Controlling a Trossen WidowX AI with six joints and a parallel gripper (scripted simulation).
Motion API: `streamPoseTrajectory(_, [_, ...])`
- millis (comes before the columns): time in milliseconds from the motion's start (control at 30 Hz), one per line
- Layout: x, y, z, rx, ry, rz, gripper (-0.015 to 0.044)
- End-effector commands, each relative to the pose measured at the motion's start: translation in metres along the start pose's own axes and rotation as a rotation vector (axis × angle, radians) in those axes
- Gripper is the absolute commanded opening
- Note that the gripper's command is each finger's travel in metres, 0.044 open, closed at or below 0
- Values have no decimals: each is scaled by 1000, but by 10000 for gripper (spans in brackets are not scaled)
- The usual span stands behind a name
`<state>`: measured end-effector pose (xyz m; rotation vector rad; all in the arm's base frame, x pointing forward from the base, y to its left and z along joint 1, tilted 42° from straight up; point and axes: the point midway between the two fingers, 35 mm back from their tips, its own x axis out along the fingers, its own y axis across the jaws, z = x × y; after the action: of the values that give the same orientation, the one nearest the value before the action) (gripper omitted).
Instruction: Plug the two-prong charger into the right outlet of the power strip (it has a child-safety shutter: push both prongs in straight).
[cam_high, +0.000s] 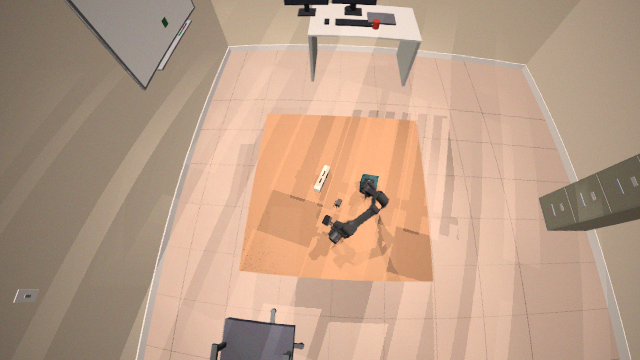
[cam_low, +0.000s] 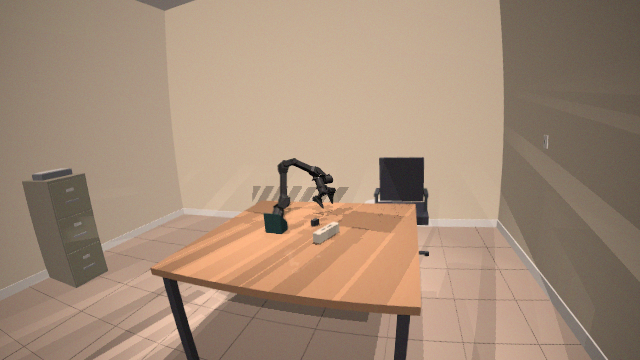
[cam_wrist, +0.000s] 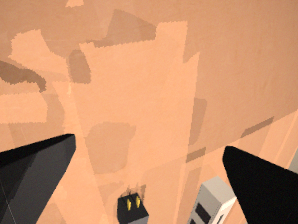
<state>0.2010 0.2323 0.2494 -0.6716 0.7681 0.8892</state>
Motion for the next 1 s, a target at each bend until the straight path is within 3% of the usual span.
streamPoseTrajectory(0, [8,-5,-13,-20,36,24,440])
streamPoseTrajectory(967, [42,-29,-100,-75,147,253,440])
